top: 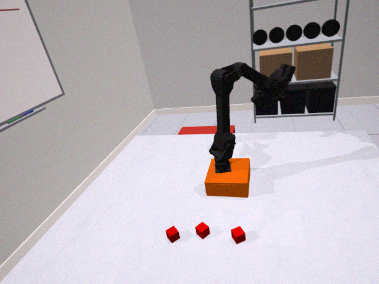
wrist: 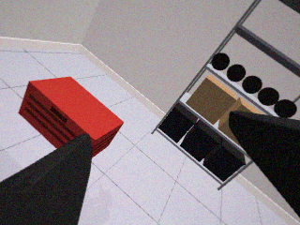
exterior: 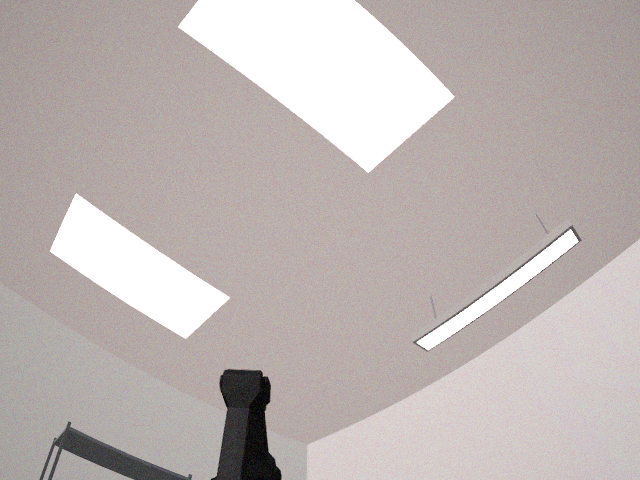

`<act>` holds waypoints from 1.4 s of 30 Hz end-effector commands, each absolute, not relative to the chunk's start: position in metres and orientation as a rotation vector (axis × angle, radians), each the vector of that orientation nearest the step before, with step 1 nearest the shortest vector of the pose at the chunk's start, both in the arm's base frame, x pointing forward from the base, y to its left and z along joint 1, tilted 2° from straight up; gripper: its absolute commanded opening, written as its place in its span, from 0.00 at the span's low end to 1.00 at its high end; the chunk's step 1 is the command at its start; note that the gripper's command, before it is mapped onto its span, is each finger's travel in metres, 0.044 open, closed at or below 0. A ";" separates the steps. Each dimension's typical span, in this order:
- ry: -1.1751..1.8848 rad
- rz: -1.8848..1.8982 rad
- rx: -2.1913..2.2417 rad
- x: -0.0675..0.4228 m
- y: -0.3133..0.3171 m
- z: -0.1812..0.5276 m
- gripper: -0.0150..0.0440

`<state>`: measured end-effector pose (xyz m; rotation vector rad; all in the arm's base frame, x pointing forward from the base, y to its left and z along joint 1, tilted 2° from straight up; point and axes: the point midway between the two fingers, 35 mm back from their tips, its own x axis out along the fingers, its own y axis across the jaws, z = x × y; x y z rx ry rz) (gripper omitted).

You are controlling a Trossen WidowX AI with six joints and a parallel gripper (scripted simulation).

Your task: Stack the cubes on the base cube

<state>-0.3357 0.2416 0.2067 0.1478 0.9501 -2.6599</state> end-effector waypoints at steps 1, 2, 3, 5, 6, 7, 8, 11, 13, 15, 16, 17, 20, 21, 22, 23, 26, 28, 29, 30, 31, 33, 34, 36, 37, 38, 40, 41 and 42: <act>0.947 -2.667 0.154 -0.335 0.243 0.206 0.89; 0.936 -2.686 0.171 -0.331 0.249 0.206 0.84; 0.918 -2.719 0.200 -0.325 0.257 0.205 0.80; 0.871 -2.799 0.268 -0.310 0.277 0.202 0.71; 0.846 -2.838 0.302 -0.302 0.287 0.201 0.70; 0.819 -2.877 0.336 -0.294 0.296 0.200 0.70; 0.792 -2.916 0.370 -0.285 0.305 0.198 0.70; 0.702 -3.032 0.469 -0.258 0.331 0.194 0.70; 0.636 -3.108 0.533 -0.238 0.347 0.192 0.70; 0.564 -3.183 0.596 -0.217 0.361 0.189 0.70; 0.526 -3.220 0.627 -0.206 0.368 0.187 0.70; 0.487 -3.257 0.658 -0.195 0.374 0.186 0.70; 0.361 -3.364 0.747 -0.161 0.391 0.182 0.70; 0.316 -3.399 0.776 -0.149 0.395 0.180 0.70; 0.269 -3.433 0.804 -0.137 0.400 0.179 0.70; 0.221 -3.467 0.832 -0.125 0.404 0.177 0.70; 0.067 -3.564 0.911 -0.087 0.413 0.173 0.70; -0.045 -3.626 0.960 -0.062 0.418 0.170 0.70; -0.104 -3.655 0.984 -0.049 0.419 0.169 0.70; -0.164 -3.684 1.007 -0.037 0.420 0.168 0.70; -0.227 -3.711 1.029 -0.024 0.421 0.166 0.70; -0.358 -3.763 1.070 0.002 0.421 0.163 0.70; -0.426 -3.787 1.089 0.014 0.420 0.162 0.70; -0.569 -3.832 1.125 0.040 0.418 0.159 0.70; -0.644 -3.852 1.141 0.052 0.416 0.158 0.70; -0.722 -3.870 1.155 0.065 0.414 0.156 0.70; -0.887 -3.901 1.178 0.089 0.408 0.153 0.70; -0.974 -3.913 1.187 0.101 0.405 0.152 0.70; -1.062 -3.923 1.195 0.113 0.401 0.151 0.70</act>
